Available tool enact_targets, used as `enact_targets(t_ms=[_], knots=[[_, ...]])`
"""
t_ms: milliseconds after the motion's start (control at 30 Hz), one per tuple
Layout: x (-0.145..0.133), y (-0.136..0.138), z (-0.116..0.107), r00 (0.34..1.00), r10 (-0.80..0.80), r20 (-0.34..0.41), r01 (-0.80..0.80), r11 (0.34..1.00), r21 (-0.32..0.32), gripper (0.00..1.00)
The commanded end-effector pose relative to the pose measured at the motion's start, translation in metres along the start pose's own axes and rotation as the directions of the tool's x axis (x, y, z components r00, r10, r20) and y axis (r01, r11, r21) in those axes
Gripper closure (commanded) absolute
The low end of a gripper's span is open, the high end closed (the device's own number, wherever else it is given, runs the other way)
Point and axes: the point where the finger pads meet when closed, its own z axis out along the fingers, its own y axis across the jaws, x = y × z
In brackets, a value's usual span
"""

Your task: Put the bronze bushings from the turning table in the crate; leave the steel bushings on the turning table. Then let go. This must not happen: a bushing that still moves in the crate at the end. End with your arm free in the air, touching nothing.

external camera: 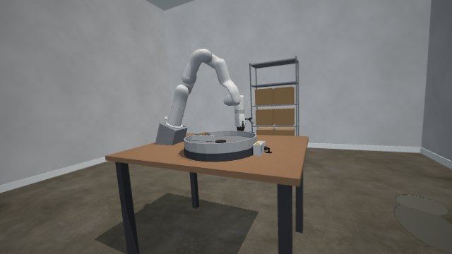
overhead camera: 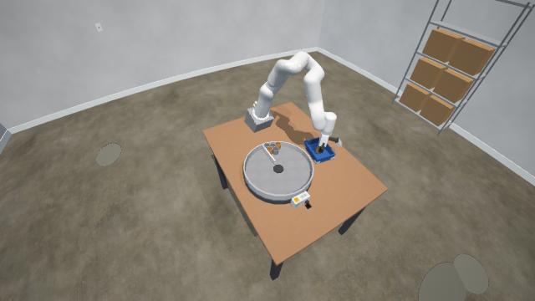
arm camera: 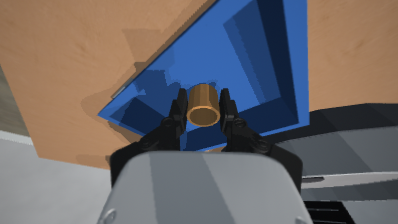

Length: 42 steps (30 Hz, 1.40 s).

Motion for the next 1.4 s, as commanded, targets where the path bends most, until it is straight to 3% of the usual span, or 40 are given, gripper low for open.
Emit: enact_targets(t_ms=[0, 733, 767, 1367], knots=[[0.0015, 0.0004, 0.0, 1.0, 0.0, -0.004, 0.0, 1.0, -0.001, 1.0], [0.0016, 0.0004, 0.001, 1.0, 0.0, -0.004, 0.0, 1.0, -0.001, 1.0], [0.0016, 0.0004, 0.001, 1.0, 0.0, -0.004, 0.0, 1.0, -0.001, 0.52], [0.0016, 0.0004, 0.001, 1.0, 0.0, -0.004, 0.0, 1.0, -0.001, 0.52]])
